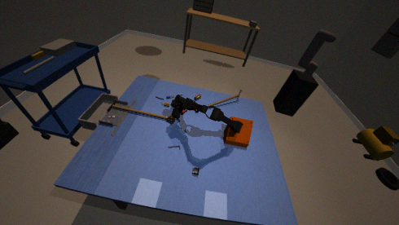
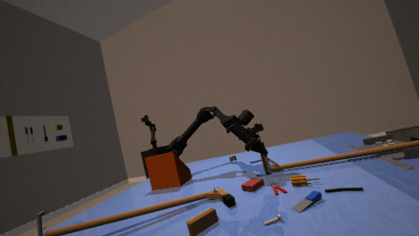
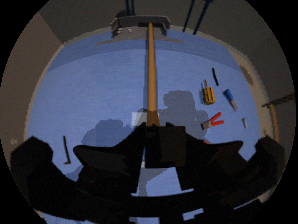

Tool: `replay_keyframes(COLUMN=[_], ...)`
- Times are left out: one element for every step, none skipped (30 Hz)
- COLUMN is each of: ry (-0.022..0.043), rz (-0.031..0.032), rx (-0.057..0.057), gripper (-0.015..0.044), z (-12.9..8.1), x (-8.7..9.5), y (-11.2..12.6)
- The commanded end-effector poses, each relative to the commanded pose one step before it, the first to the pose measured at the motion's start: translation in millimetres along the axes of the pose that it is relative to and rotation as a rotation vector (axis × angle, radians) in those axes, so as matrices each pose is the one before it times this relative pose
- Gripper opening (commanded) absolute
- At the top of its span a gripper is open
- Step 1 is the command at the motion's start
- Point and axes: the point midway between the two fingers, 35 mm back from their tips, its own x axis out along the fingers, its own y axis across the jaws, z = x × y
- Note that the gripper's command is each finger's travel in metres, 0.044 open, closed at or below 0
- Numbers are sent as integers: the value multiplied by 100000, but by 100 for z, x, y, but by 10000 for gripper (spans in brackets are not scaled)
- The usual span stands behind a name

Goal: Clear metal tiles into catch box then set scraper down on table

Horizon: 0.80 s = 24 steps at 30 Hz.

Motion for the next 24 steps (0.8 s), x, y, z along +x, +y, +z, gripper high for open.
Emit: replay_keyframes(ry=[16,0,0,0,0,0,0,0,0,0,0,0,0,0,0,-23,-44,-65,-87,-110,-132,0,0,1], rz=[69,0,0,0,0,0,0,0,0,0,0,0,0,0,0,-1,-1,-2,-2,-3,-3,-3,-5,-8], rx=[33,0,0,0,0,0,0,0,0,0,0,0,0,0,0,-6,-11,-16,-22,-27,-33,-1,-1,-2], gripper=[0,0,0,0,0,0,0,0,0,0,0,0,0,0,0,0,0,0,0,0,0,0,0,0], z=[-62,0,0,0,0,0,0,0,0,0,0,0,0,0,0,9,17,25,34,43,51,-16,-32,-47], x=[-55,0,0,0,0,0,0,0,0,0,0,0,0,0,0,4,7,10,14,17,21,-16,-32,-47], y=[-22,0,0,0,0,0,0,0,0,0,0,0,0,0,0,3,6,8,11,14,17,-6,-11,-17])
